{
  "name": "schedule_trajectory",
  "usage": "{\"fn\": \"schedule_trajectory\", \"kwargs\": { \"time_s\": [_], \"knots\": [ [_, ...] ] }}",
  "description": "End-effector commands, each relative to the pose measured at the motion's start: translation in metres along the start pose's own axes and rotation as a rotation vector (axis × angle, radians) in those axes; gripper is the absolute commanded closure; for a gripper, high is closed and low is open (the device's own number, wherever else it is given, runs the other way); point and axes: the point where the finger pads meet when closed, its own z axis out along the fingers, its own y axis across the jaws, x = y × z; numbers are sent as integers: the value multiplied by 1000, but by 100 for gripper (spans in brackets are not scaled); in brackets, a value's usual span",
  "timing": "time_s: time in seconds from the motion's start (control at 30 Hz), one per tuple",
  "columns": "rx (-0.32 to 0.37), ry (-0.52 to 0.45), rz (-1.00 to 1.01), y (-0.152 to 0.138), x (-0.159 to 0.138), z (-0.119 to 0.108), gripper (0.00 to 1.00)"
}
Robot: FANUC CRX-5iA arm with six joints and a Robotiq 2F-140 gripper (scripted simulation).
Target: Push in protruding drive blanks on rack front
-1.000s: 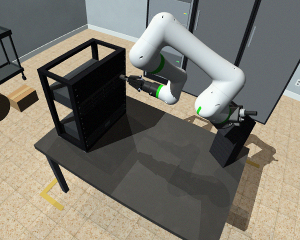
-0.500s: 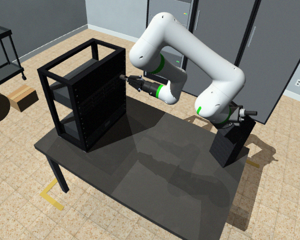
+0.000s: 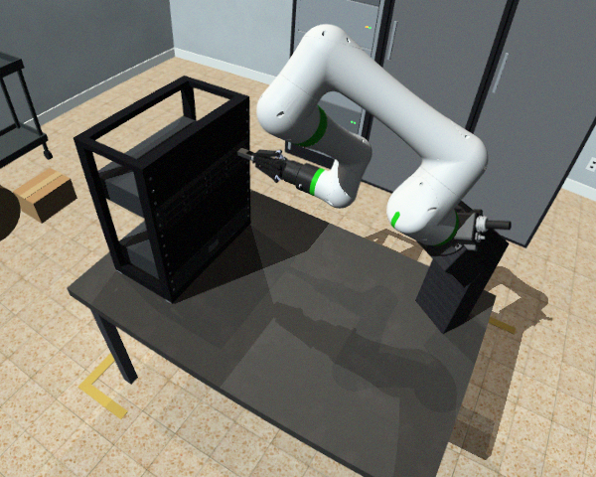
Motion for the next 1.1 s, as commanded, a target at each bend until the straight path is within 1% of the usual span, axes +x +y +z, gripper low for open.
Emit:
{"fn": "schedule_trajectory", "kwargs": {
  "time_s": [0.0, 0.17, 0.27, 0.37, 0.57, 0.63, 0.8, 0.9, 1.07],
  "knots": [
    [-1, 0, -1, 1, 0, 0, 90],
    [-1, 0, -1, 1, 0, -1, 90],
    [-1, 0, -1, 1, 0, -8, 90],
    [-1, 0, -1, 1, 0, -21, 90],
    [-1, 0, -1, 1, 0, -57, 90],
    [-1, 0, -1, 1, 0, -57, 90],
    [-1, 0, -1, 1, 0, -77, 90],
    [-1, 0, -1, 1, 0, -82, 90],
    [-1, 0, -1, 1, 0, -82, 90]
  ]
}}
